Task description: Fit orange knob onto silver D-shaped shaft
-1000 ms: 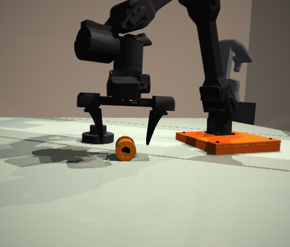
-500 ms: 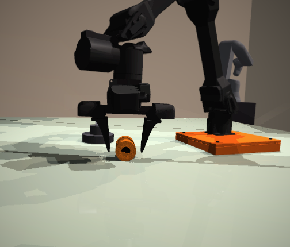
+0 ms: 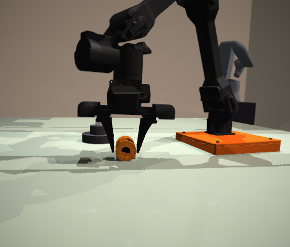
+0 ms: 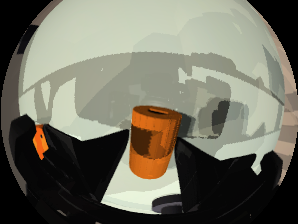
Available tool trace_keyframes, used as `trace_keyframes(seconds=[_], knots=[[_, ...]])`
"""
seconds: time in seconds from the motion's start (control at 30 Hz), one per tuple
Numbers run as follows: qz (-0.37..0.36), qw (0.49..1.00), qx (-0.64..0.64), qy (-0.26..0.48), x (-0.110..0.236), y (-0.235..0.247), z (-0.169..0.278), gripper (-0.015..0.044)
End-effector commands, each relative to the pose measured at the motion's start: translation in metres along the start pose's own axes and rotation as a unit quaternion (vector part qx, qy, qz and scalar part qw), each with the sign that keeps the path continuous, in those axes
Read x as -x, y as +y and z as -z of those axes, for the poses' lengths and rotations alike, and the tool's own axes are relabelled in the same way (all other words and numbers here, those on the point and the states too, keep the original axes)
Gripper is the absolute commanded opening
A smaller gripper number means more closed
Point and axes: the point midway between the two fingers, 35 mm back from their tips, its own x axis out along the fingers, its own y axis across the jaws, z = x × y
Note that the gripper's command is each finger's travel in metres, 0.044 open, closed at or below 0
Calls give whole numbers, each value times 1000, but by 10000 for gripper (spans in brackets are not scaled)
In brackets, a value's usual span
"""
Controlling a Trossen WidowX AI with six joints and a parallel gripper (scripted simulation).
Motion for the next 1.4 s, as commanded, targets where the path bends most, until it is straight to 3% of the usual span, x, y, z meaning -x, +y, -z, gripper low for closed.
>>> trace_keyframes(seconds=[0.0, 0.13, 0.73, 1.13, 1.37], knots=[[1, 1000, 2, 1, -1, 0, 0, 207], [1, 1000, 2, 1, -1, 0, 0, 181], [1, 1000, -1, 1, 14, 0, 0, 181], [1, 982, -186, 1, 14, 0, 0, 181], [1, 980, -197, 1, 14, 0, 0, 181]])
